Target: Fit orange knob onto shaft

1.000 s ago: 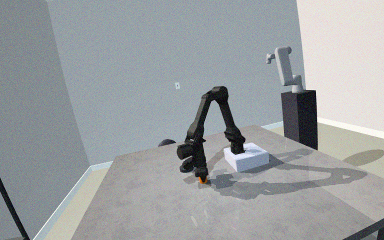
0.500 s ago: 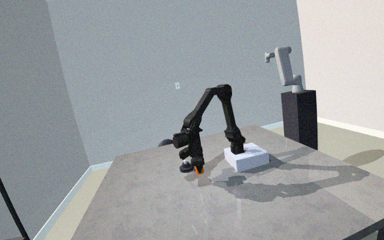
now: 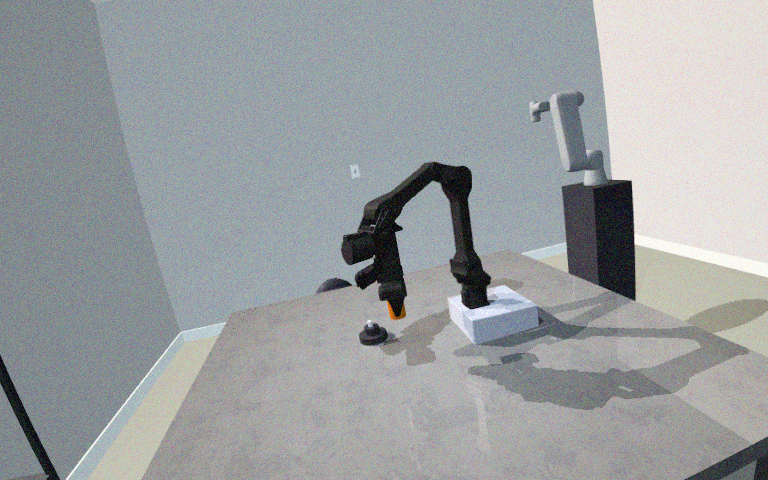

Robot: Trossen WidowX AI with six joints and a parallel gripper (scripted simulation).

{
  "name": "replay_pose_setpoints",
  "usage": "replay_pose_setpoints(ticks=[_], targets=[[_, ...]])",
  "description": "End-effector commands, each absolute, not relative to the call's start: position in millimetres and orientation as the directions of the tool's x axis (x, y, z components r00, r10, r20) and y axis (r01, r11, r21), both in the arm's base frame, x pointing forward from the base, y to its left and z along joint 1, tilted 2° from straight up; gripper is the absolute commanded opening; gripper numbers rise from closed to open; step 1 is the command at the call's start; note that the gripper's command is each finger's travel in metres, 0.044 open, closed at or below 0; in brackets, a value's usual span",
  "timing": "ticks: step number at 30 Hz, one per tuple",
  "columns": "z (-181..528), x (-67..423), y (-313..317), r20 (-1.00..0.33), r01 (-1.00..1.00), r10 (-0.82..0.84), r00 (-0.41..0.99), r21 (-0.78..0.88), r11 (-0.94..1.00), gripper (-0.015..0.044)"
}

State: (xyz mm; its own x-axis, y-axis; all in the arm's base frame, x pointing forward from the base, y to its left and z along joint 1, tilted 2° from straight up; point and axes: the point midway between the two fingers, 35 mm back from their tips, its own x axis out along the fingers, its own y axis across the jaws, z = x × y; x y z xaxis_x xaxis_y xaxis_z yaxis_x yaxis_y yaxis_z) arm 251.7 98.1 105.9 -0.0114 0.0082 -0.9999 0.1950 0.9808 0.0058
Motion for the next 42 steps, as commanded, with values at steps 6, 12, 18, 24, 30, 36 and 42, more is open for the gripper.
replay_pose_setpoints(ticks=[6,12,18,24,30,36,42], targets=[[115,254,95,-0.995,0.197,0.097,0.005,0.096,0.976,0.0],[128,257,90,-0.973,0.193,0.229,0.032,0.231,0.954,0.0],[140,260,86,-0.935,0.187,0.35,0.057,0.354,0.916,0.0],[153,263,81,-0.882,0.177,0.464,0.081,0.471,0.864,0.0],[165,266,77,-0.815,0.165,0.57,0.103,0.579,0.798,0.0],[177,269,73,-0.736,0.15,0.666,0.123,0.677,0.721,0.0],[188,272,70,-0.646,0.133,0.75,0.14,0.763,0.632,0.0]])
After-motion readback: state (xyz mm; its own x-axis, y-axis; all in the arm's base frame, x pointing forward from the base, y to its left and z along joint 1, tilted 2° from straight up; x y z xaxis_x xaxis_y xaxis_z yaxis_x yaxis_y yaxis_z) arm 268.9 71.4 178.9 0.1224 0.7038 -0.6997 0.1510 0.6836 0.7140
